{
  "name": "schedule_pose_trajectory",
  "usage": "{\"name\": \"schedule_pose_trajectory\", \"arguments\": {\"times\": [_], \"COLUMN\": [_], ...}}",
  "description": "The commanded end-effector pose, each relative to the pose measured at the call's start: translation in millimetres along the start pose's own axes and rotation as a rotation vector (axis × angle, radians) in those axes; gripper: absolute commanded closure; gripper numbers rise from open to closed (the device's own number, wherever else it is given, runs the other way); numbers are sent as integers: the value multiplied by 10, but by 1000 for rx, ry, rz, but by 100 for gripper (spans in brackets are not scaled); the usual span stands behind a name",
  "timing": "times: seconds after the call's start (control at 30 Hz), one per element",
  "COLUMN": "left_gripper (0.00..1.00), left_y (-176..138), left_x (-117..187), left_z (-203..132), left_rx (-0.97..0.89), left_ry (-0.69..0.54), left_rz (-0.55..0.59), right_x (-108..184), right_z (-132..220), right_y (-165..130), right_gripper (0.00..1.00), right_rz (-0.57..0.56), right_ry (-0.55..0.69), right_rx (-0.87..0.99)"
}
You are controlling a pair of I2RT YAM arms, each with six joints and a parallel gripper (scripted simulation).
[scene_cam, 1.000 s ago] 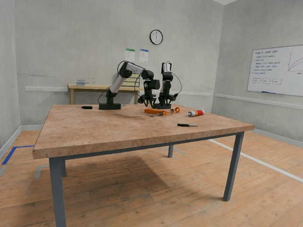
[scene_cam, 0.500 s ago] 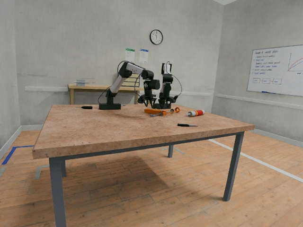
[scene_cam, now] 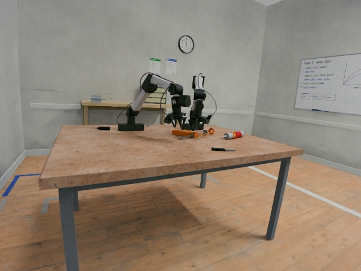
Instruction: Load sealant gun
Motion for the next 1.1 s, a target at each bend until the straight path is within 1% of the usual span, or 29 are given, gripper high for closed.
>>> {"name": "schedule_pose_trajectory", "arguments": {"times": [0.0, 0.33, 0.4, 0.43, 0.47, 0.67, 0.7, 0.8, 0.87, 0.9, 1.07], "left_gripper": [8, 8, 8, 8, 8, 8, 8, 8, 8, 22, 22], "left_y": [14, 4, 4, 42, 3, -1, 16, 100, 79, 84, 90], "left_x": [-200, -353, -353, -305, -390, -492, -478, -302, -262, -223, -182], "left_z": [-40, -38, -38, -67, -39, -39, -61, -110, -88, -96, -103], "left_rx": [-5, -8, -8, -4, -9, -10, -10, -2, -3, -3, -3], "left_ry": [3, 5, 5, -14, 4, 6, 1, -33, -37, -46, -54], "left_rz": [3, 1, 1, -15, -2, -5, -10, -41, -45, -51, -58], "right_x": [185, 185, 185, 185, 185, 185, 185, 185, 185, 185, 185], "right_z": [62, 62, 62, 62, 62, 62, 62, 62, 62, 62, 62], "right_y": [-53, -53, -53, -53, -53, -53, -53, -53, -53, -53, -53], "right_gripper": [38, 38, 38, 38, 38, 38, 38, 38, 38, 38, 38], "right_rz": [1, 1, 1, 1, 1, 1, 1, 1, 1, 1, 1], "right_ry": [64, 64, 64, 64, 64, 64, 64, 64, 64, 64, 64], "right_rx": [23, 23, 23, 23, 23, 23, 23, 23, 23, 23, 23]}}
Point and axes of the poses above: on each arm, the point where the finger pads meet when closed, its own x axis back along the fingers, its own z axis across the jaws, y = z × x, the point moved 3 cm from there along x, back along the fingers, and after that the axes turned 1 degree about -x, right-handed, at the moved point
